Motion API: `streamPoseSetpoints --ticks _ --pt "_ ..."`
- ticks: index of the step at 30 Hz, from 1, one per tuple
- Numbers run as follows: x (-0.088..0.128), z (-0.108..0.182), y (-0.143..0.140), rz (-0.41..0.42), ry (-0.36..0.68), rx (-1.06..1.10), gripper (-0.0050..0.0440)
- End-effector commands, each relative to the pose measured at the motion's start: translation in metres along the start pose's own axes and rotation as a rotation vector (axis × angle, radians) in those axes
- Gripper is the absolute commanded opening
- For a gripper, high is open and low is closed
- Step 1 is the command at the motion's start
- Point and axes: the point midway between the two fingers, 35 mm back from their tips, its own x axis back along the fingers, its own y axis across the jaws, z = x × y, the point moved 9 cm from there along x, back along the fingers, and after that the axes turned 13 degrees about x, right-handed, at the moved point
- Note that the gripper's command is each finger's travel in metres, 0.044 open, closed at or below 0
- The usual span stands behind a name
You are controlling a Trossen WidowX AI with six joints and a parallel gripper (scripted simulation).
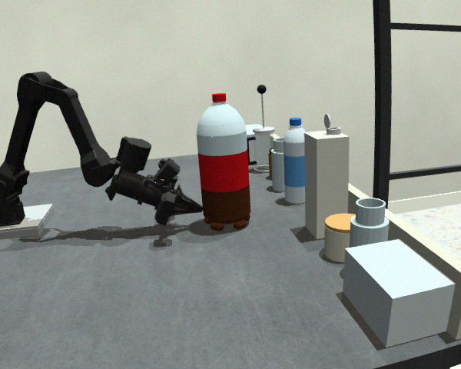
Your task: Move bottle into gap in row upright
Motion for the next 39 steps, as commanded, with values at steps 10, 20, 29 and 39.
streamPoseSetpoints --ticks 10,20,29,39 --pt "-0.013 -0.014 -0.001 0.004 -0.025 0.001 -0.0050" --pt "-0.015 -0.015 -0.002 0.005 -0.026 0.001 -0.0050" --pt "-0.016 -0.016 -0.002 0.005 -0.026 0.001 -0.0050" --pt "-0.018 -0.016 -0.002 0.005 -0.027 0.001 -0.0050"
